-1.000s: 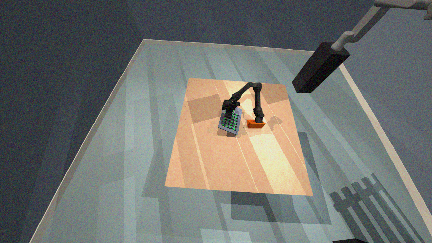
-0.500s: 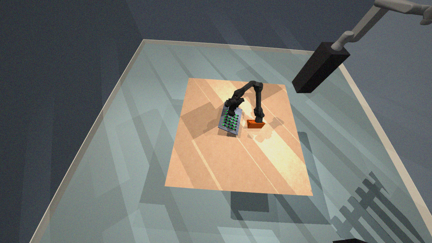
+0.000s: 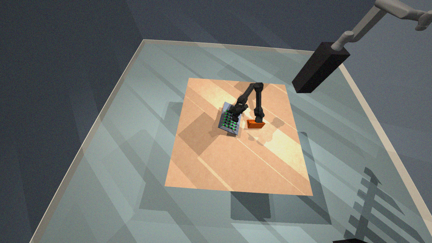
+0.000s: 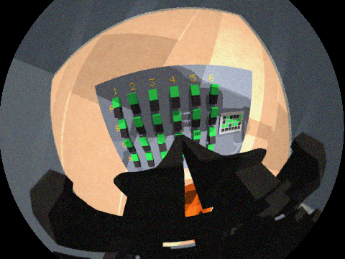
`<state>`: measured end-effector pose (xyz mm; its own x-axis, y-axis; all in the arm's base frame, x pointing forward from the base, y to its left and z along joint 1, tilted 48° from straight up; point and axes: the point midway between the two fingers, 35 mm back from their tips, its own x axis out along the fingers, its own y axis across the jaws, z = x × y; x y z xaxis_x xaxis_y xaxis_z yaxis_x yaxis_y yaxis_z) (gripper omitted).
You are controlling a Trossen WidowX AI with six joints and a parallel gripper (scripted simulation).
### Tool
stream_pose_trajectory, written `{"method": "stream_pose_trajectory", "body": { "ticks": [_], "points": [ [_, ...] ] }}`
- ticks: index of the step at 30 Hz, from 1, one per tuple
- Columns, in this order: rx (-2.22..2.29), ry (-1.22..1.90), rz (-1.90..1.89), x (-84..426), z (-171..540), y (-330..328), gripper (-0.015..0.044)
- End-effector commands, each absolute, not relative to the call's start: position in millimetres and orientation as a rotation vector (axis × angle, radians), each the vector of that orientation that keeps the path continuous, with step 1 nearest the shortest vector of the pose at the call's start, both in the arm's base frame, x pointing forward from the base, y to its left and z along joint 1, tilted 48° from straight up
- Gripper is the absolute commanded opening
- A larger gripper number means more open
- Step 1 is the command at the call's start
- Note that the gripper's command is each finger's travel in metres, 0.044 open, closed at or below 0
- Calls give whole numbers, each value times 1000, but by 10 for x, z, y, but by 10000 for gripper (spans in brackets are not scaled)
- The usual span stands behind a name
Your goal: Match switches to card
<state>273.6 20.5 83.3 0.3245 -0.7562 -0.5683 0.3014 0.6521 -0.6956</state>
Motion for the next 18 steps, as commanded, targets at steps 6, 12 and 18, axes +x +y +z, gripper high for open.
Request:
{"method": "stream_pose_trajectory", "body": {
  "ticks": [6,12,18],
  "points": [
    [-536,1015,-744,2772,701,-5,0],
    [-537,1015,-744,2788,670,-49,0],
    [-537,1015,-744,2817,617,-120,0]
  ]
}}
